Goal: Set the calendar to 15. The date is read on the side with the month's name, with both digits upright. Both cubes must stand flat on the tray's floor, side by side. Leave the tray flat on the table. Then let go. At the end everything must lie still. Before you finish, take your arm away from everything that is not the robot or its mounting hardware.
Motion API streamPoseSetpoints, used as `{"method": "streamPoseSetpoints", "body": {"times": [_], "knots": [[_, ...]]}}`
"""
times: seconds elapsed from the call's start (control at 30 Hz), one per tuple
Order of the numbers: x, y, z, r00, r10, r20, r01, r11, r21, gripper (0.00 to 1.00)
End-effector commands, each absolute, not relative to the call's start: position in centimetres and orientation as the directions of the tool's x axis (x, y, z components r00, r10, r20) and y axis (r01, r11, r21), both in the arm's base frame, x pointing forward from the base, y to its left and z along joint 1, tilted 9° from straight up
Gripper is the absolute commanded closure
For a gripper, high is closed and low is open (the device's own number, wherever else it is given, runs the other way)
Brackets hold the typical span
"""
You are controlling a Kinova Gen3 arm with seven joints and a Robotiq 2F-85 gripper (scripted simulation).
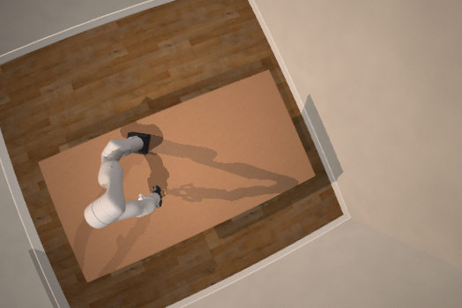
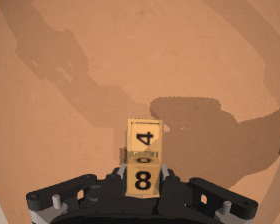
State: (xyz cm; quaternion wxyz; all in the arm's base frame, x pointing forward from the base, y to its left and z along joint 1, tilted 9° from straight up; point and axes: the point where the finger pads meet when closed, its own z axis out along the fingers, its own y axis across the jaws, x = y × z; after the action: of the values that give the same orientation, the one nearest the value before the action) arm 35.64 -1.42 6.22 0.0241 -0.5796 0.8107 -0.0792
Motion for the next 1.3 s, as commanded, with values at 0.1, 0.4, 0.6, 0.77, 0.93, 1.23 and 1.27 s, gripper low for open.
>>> {"method": "streamPoseSetpoints", "body": {"times": [0.1, 0.4, 0.6, 0.77, 0.93, 1.23, 1.27], "knots": [[35.7, -1.5, 6.0, -0.328, -0.943, 0.053, -0.936, 0.316, -0.156, 0.72], [35.7, -1.5, 5.4, -0.328, -0.943, 0.053, -0.936, 0.316, -0.156, 0.72], [35.8, -1.6, 4.9, -0.328, -0.943, 0.053, -0.936, 0.316, -0.156, 0.72], [35.9, -1.6, 4.5, -0.328, -0.943, 0.053, -0.936, 0.316, -0.156, 0.72], [35.9, -1.7, 4.3, -0.328, -0.943, 0.053, -0.936, 0.316, -0.156, 0.72], [35.9, -1.7, 3.9, -0.328, -0.943, 0.053, -0.936, 0.316, -0.156, 0.72], [36.0, -1.7, 3.9, -0.328, -0.943, 0.053, -0.936, 0.316, -0.156, 0.72]]}}
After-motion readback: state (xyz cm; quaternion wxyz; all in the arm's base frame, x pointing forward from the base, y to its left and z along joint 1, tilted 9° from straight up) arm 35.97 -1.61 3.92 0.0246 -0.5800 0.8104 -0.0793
